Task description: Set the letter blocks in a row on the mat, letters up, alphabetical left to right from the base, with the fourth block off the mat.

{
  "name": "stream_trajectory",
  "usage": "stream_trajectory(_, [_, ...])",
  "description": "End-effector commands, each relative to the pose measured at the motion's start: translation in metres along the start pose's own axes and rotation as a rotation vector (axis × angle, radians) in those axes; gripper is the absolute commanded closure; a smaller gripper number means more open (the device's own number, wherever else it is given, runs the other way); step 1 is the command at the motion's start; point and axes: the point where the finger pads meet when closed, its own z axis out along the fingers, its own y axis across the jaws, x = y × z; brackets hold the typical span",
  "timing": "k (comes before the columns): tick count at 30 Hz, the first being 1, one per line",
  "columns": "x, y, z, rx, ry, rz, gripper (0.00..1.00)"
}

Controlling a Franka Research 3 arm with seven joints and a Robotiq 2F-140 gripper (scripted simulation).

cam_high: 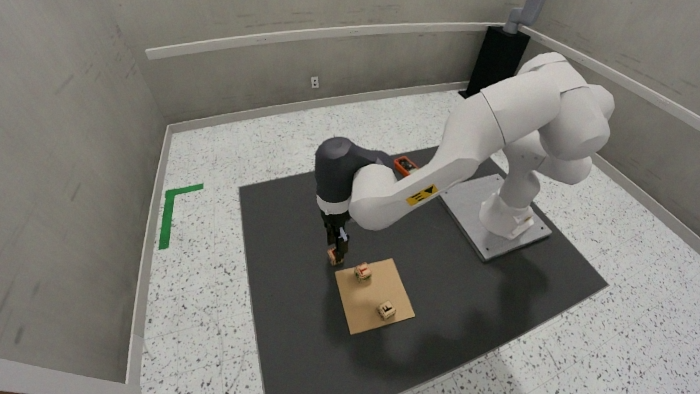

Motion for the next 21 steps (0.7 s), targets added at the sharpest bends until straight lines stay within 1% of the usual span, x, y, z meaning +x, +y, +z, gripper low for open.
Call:
stream_trajectory(1, [0.0, 0.0, 0.002, 0.001, -0.001, -0.003, 0.57])
stream_trajectory(6, [0.0, 0.0, 0.008, 0.001, -0.001, -0.003, 0.57])
stream_trajectory(16, [0.0, 0.0, 0.036, 0.001, -0.001, -0.003, 0.57])
stream_trajectory(18, [0.0, 0.0, 0.036, 0.001, -0.001, -0.003, 0.57])
stream_trajectory(21, [0.0, 0.0, 0.044, 0.001, -0.001, -0.003, 0.57])
